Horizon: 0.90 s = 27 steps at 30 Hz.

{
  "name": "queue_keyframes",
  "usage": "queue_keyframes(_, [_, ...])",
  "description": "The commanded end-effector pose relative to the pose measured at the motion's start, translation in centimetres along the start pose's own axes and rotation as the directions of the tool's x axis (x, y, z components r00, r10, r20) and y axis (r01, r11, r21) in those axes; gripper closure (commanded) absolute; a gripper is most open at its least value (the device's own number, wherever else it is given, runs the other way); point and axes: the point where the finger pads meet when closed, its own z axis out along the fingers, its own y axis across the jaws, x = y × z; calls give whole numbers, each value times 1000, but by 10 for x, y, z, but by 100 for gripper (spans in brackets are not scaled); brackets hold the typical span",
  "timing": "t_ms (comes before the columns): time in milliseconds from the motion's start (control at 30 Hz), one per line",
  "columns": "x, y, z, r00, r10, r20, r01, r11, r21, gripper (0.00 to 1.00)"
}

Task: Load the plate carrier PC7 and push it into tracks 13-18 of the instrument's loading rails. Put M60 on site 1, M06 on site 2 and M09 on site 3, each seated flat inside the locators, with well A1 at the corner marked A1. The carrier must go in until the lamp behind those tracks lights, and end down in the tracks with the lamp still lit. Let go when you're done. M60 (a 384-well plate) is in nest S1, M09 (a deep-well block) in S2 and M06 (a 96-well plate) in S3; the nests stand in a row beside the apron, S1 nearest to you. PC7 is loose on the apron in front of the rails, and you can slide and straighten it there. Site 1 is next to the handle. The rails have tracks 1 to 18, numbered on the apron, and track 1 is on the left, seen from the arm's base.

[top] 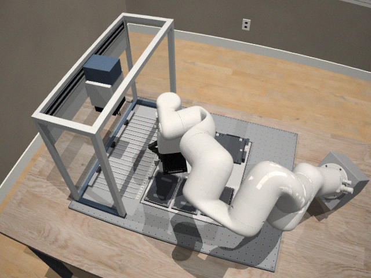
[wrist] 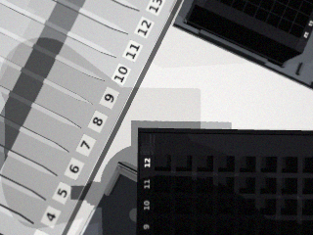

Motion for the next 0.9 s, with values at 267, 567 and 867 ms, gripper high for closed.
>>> queue_keyframes(267, [45,43,1,905,-425,3,425,905,25,100])
queue_keyframes(567, [77,75,2,739,-674,-4,673,739,25,100])
queue_keyframes(867, [102,100,3,563,-826,-10,826,563,23,100])
